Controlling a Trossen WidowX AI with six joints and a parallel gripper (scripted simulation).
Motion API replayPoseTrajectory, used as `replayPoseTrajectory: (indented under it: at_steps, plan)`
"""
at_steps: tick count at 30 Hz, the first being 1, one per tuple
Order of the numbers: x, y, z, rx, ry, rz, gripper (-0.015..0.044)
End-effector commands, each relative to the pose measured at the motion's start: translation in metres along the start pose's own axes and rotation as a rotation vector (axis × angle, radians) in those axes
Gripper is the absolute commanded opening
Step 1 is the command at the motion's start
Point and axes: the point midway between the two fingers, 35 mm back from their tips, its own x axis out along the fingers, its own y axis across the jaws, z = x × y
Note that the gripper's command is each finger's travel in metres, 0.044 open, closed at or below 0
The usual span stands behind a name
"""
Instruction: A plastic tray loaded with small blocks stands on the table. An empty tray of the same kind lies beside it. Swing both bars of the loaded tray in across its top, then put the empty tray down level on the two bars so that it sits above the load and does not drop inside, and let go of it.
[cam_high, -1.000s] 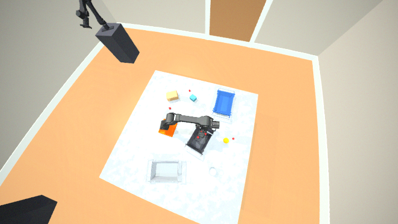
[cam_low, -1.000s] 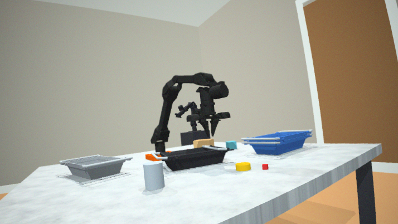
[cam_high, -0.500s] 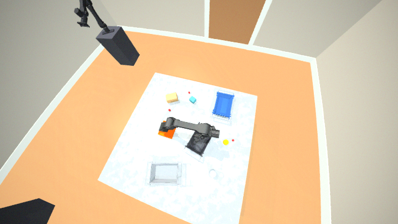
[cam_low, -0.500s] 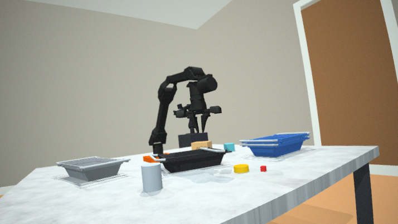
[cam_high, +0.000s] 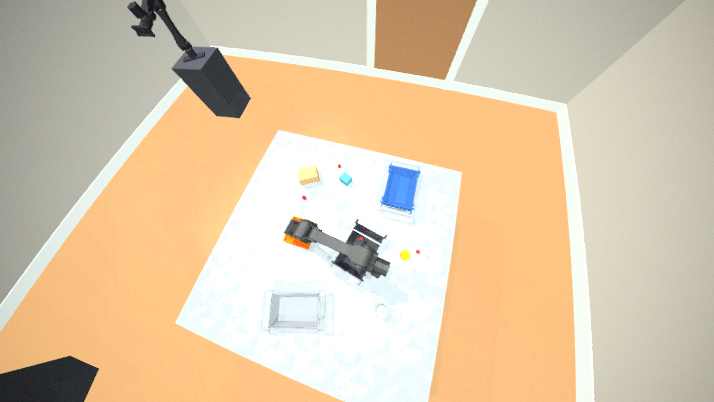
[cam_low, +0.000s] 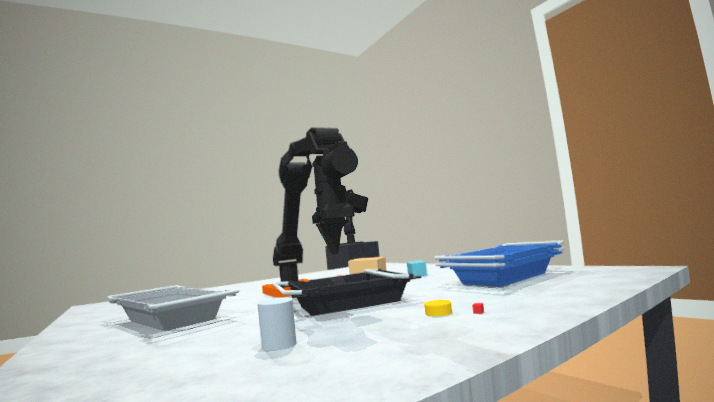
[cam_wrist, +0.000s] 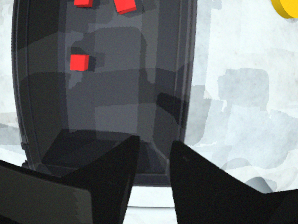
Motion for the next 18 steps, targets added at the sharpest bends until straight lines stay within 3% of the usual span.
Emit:
replayPoseTrajectory:
  at_steps: [1,10,18]
  plan:
    - [0.016,-0.016,-0.066,0.832,0.007,0.003,0.0084]
    - [0.026,-0.02,-0.118,1.445,0.012,-0.001,0.0084]
    - [0.026,-0.02,-0.121,1.48,0.013,-0.001,0.0084]
